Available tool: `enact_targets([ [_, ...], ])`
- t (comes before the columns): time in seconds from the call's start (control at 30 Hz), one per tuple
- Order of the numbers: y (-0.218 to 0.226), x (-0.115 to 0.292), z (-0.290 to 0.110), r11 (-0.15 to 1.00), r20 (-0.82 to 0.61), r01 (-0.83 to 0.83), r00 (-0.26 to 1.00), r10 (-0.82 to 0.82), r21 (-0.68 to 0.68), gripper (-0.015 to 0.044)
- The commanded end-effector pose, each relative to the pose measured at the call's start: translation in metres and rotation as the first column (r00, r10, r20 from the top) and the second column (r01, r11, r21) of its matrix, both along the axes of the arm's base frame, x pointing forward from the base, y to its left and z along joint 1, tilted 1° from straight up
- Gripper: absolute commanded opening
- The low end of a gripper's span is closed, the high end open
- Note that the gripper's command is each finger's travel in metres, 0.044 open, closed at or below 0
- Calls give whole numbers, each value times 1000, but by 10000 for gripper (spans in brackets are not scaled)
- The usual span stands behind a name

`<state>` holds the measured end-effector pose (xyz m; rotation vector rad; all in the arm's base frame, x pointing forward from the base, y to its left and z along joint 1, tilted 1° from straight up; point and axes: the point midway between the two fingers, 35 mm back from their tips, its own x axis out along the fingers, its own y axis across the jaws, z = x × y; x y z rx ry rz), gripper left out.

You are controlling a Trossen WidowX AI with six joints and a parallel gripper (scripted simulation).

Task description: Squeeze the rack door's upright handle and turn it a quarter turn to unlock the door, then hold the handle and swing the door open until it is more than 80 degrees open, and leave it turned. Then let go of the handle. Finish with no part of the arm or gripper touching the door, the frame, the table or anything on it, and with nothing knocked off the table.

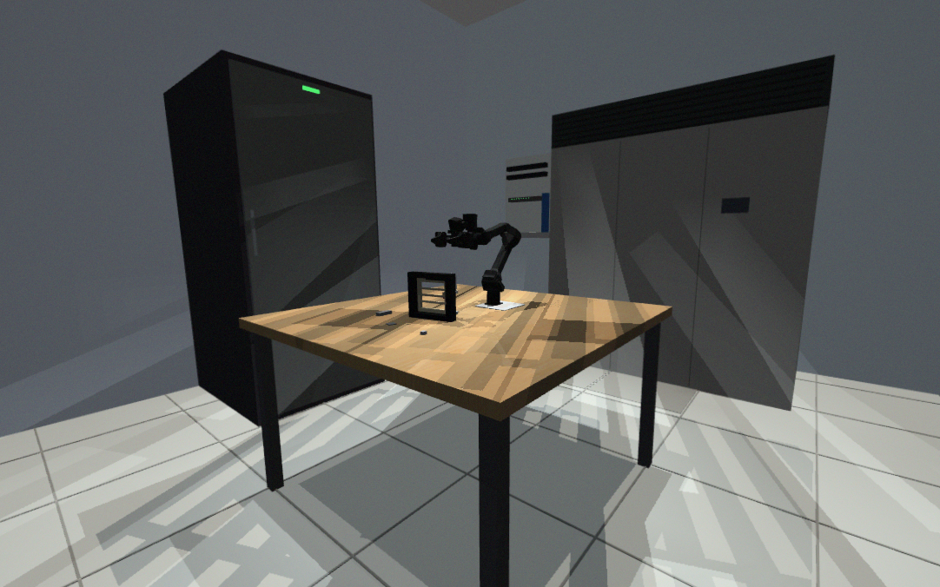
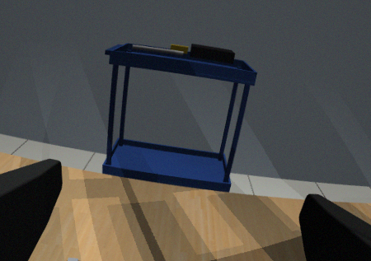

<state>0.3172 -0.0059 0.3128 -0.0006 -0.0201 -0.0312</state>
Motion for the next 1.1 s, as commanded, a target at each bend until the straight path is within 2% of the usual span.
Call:
enact_targets([
  [0.0,0,0,0,1000,-4,0,1000,0,0,374],
  [0.1,0,6,-4,1000,-58,-2,998,2,-5,295],
  [0.13,1,8,-6,1000,-82,-4,997,3,-6,289],
  [0.6,3,28,-33,999,-401,-28,916,15,-27,289],
  [1.07,6,28,-58,997,-677,-64,735,26,-31,289],
])
